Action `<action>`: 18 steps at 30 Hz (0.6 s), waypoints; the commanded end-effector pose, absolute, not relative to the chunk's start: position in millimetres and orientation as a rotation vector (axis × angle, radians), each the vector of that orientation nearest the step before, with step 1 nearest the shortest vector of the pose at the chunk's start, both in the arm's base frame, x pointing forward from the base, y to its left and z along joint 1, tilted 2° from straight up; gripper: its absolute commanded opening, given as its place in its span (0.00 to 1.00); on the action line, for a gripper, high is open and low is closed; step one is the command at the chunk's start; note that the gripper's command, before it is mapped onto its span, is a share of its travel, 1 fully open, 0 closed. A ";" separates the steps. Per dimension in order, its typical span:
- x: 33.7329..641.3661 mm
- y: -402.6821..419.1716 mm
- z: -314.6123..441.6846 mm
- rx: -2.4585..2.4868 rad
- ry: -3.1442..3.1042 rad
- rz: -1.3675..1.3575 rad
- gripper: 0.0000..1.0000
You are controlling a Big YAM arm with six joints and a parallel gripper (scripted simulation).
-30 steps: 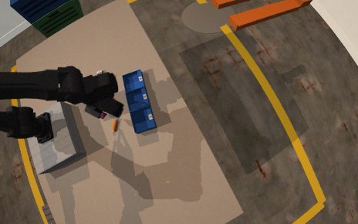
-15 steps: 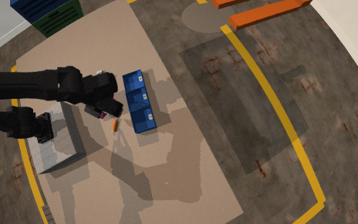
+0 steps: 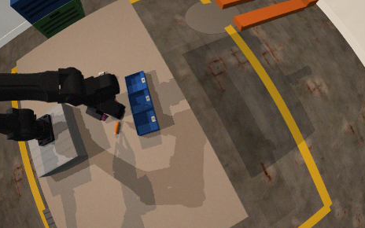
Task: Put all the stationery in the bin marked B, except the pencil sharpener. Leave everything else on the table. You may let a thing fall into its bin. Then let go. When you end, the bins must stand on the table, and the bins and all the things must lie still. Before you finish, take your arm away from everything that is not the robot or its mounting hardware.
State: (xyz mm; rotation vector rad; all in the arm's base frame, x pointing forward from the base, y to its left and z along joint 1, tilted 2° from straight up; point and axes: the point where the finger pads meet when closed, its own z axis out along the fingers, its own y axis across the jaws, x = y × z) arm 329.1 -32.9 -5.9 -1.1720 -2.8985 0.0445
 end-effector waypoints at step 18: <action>335.9 -39.0 -61.4 -1.182 -2.913 0.042 0.53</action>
